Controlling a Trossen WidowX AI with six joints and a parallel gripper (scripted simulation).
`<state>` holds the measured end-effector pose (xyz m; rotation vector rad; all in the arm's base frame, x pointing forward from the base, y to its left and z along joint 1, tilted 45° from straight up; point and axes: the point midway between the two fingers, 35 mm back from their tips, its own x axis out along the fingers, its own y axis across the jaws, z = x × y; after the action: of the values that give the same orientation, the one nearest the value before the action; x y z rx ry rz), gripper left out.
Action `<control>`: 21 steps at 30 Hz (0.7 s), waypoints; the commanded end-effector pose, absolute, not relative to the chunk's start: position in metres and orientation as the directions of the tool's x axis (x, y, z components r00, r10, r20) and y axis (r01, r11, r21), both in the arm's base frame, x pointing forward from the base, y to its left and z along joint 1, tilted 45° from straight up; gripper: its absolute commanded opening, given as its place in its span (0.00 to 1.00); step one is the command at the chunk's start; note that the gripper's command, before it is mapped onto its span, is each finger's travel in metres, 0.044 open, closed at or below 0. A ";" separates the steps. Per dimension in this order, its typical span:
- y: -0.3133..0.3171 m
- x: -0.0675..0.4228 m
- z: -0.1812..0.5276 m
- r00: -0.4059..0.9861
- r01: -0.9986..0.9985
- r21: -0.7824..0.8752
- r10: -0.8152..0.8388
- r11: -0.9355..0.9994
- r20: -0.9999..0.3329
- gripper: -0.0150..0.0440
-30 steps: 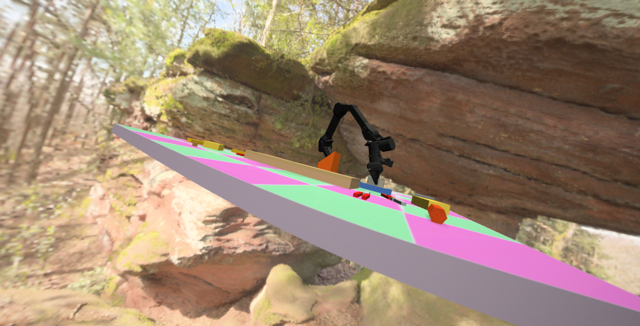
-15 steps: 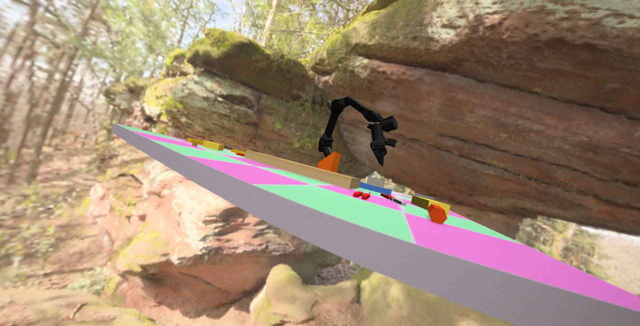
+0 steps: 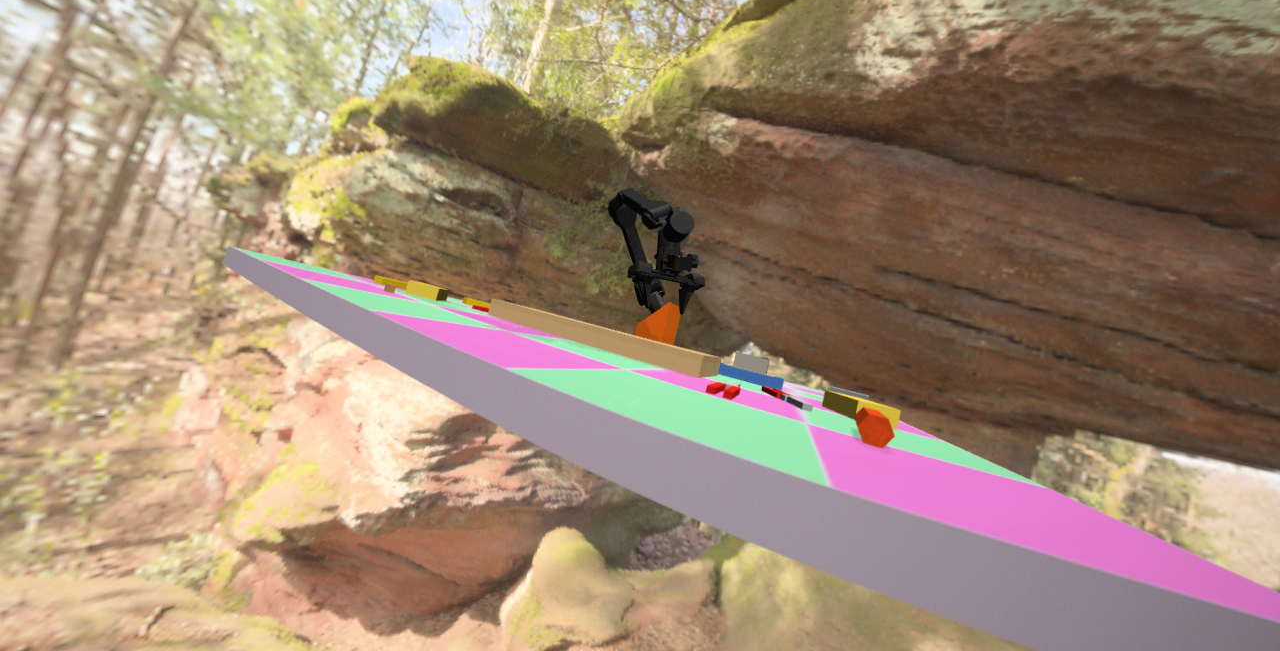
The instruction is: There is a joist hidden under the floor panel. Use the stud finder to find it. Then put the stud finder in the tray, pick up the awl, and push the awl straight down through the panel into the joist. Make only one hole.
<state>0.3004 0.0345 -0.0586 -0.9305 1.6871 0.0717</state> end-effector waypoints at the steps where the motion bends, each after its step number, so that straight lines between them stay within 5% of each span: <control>1: -0.028 0.285 -0.024 -0.074 -0.433 -0.506 -0.589 0.745 -0.804 1.00; 10: -0.137 0.211 0.042 -0.198 -0.017 -0.696 -0.685 0.718 -0.701 1.00; 21: -0.141 0.207 0.045 -0.207 0.002 -0.704 -0.688 0.710 -0.695 1.00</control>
<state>0.2102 -0.1395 0.0446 -0.5622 1.6729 -0.6753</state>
